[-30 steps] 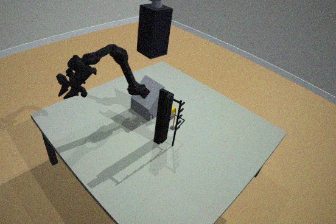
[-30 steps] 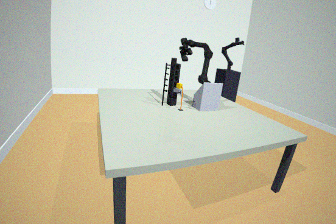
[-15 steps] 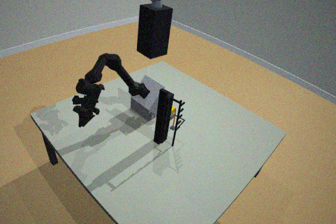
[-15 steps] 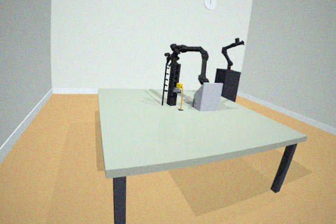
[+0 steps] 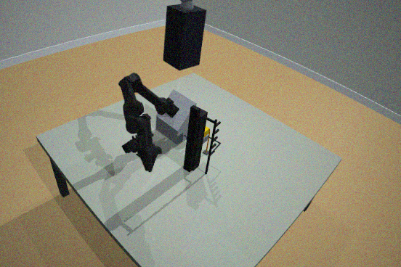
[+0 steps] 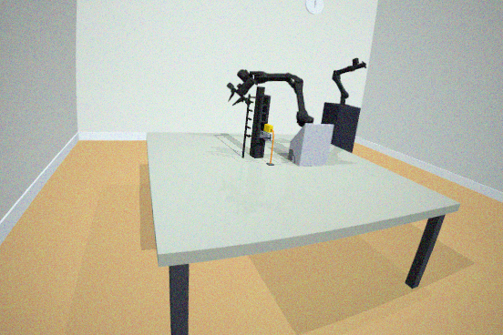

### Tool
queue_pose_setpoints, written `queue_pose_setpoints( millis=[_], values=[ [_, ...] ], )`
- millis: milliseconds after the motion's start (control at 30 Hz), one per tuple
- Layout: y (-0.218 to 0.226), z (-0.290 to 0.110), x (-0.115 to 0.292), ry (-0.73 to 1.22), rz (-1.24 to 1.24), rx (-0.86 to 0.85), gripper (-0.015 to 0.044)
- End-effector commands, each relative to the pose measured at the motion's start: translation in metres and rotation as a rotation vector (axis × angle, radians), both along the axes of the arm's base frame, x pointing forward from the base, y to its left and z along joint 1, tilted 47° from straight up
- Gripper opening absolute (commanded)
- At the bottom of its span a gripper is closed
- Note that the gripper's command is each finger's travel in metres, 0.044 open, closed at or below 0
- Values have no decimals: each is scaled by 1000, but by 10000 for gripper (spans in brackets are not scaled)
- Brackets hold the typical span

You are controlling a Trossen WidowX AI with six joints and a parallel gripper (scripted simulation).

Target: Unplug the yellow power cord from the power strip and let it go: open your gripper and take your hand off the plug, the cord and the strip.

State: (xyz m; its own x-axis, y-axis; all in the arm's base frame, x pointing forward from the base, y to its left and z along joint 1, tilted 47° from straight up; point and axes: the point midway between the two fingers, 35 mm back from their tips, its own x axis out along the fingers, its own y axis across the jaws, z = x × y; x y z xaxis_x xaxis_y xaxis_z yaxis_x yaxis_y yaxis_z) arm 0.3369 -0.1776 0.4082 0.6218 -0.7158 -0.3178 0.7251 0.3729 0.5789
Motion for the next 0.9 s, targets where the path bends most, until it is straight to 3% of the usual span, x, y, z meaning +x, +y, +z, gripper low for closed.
queue_pose_setpoints(
  millis=[0,433,867],
  values=[
    [35,-29,37,129,167,-39,160],
    [183,-138,109,520,735,-245,160],
    [316,-241,101,856,1259,-582,160]
  ],
)
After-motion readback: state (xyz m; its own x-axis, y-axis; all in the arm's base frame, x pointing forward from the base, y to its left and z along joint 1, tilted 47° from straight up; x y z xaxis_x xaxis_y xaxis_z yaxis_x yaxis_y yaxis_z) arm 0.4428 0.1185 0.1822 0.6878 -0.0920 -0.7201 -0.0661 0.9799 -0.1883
